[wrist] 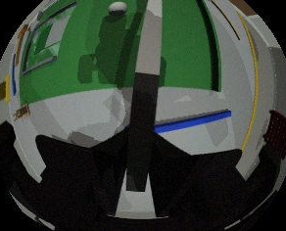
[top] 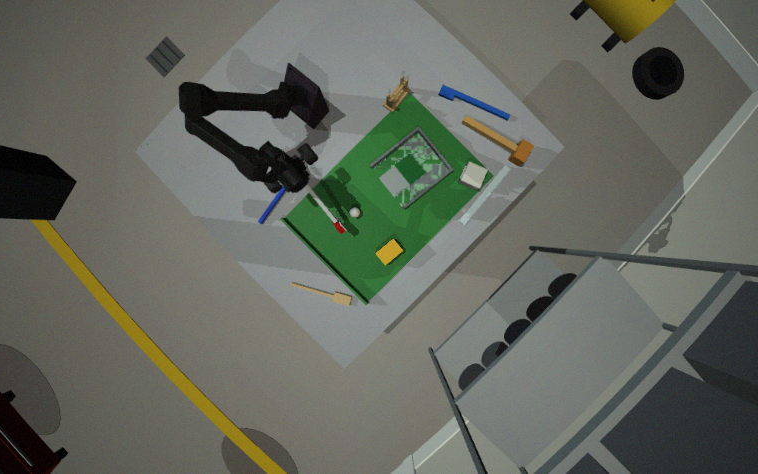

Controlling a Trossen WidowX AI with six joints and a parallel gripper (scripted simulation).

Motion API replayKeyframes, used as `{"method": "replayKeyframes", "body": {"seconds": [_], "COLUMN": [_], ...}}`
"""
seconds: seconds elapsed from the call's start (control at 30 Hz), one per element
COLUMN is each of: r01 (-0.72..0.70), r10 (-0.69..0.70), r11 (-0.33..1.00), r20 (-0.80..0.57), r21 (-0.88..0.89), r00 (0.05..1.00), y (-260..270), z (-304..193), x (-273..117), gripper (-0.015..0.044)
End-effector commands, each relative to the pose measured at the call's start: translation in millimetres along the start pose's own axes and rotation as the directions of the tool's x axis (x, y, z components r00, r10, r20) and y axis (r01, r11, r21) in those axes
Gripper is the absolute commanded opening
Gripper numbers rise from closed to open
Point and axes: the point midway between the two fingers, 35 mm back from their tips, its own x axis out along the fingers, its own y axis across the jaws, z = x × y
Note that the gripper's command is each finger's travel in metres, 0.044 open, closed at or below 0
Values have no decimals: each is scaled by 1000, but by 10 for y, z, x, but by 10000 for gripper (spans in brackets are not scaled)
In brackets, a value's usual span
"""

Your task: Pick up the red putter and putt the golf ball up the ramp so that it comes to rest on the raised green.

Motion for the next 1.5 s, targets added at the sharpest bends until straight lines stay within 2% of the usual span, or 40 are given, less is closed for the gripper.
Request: {"method": "replayKeyframes", "body": {"seconds": [0.0, 0.83, 1.23, 1.47], "r01": [-1, 4, 7, 5], "r10": [1, -4, -7, -5], "r11": [1000, 1000, 1000, 1000], "r20": [9, 11, 3, 10], "r21": [3, 3, 7, 5], "r00": [1000, 1000, 1000, 1000], "y": [-10, -20, -46, -266], "z": [-4, -8, -15, -5], "x": [123, 537, 512, 537], "gripper": [0, 0, 0, 0]}}
